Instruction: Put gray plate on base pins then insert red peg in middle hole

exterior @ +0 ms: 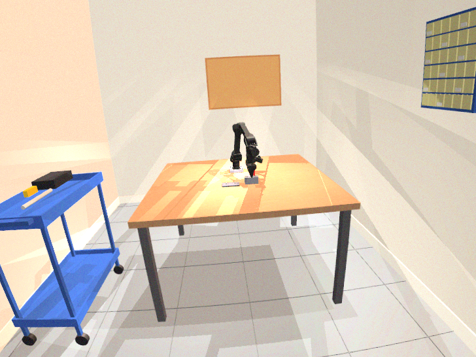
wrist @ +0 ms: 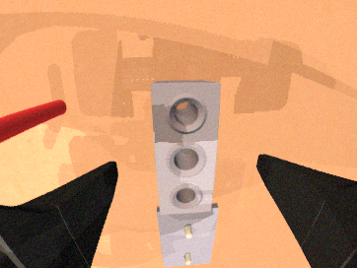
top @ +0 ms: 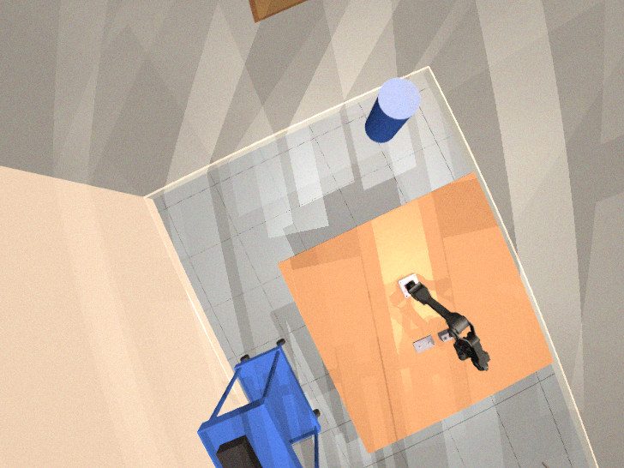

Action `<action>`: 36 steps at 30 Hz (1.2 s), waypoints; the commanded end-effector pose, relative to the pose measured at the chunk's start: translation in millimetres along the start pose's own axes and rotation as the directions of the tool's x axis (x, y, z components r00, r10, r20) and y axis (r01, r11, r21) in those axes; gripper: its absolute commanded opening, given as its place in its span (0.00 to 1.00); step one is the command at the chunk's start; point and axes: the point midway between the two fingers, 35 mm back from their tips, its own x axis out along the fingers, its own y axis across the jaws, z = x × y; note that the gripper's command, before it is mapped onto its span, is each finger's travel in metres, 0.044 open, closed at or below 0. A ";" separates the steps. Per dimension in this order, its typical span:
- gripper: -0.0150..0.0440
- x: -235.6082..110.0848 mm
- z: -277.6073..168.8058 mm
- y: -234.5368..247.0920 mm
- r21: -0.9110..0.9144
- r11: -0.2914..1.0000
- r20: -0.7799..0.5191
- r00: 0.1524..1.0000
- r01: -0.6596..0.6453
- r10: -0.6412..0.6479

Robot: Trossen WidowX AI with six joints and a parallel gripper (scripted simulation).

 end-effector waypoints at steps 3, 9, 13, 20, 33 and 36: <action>1.00 12.1 0.8 0.5 0.004 1.000 0.004 1.000 -0.005 0.005; 1.00 21.9 0.8 0.3 0.004 1.000 0.004 1.000 -0.005 0.005; 1.00 28.4 0.7 0.4 0.005 1.000 0.004 1.000 -0.005 0.005; 1.00 39.7 0.5 0.9 0.005 1.000 0.004 1.000 -0.005 0.005; 0.82 51.6 0.3 1.9 0.004 1.000 0.004 1.000 -0.005 0.005; 0.69 51.6 0.3 1.9 0.004 1.000 0.004 1.000 -0.005 0.005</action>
